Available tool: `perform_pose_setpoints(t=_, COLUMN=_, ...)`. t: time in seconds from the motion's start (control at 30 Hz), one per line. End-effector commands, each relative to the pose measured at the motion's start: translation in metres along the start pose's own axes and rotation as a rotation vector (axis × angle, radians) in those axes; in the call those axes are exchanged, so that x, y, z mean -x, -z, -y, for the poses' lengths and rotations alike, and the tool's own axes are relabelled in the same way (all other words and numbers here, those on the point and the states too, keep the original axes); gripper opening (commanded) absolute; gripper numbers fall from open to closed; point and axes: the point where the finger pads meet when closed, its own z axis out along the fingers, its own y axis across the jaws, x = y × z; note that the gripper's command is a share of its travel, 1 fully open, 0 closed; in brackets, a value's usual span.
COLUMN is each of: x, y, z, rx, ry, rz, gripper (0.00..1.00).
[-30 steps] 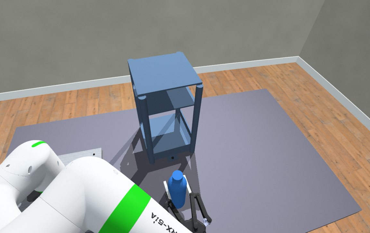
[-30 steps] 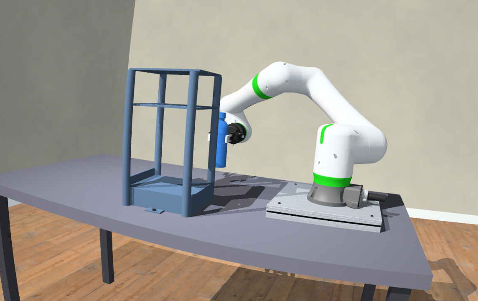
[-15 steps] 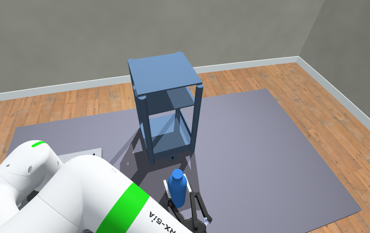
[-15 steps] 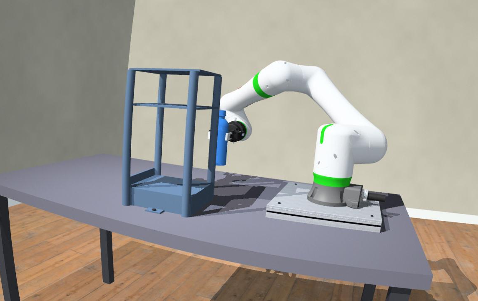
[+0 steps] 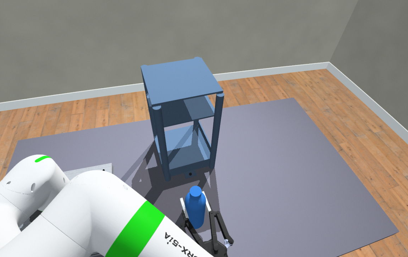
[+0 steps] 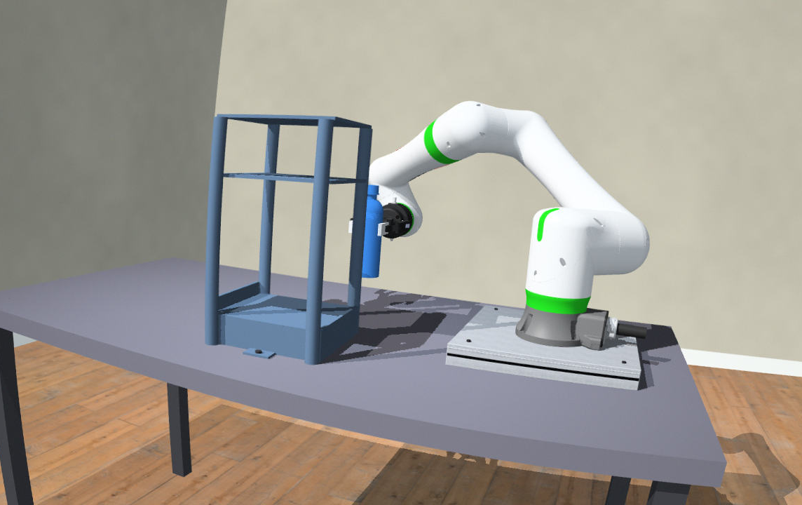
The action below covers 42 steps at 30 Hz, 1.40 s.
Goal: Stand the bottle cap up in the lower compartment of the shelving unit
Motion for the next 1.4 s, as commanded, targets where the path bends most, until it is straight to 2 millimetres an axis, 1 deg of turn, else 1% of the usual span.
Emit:
perform_pose_setpoints(t=0.0, x=0.000, y=-0.001, z=0.000, rx=0.000, ry=0.000, rz=0.000, gripper=0.00)
perform_pose_setpoints(t=0.23, x=0.000, y=-0.008, z=0.000, rx=0.000, ry=0.000, rz=0.000, gripper=0.00)
perform_pose_setpoints(t=0.47, x=0.000, y=-0.020, z=0.000, rx=0.000, ry=0.000, rz=0.000, gripper=0.00)
perform_pose_setpoints(t=0.53, x=0.000, y=-0.020, z=0.000, rx=0.000, ry=0.000, rz=0.000, gripper=0.00)
perform_pose_setpoints(t=1.03, x=0.000, y=-0.060, z=0.000, rx=0.000, ry=0.000, rz=0.000, gripper=0.00)
perform_pose_setpoints(t=1.1, x=0.000, y=-0.060, z=0.000, rx=0.000, ry=0.000, rz=0.000, gripper=0.00)
perform_pose_setpoints(t=1.37, x=0.000, y=-0.085, z=0.000, rx=0.000, ry=0.000, rz=0.000, gripper=0.00)
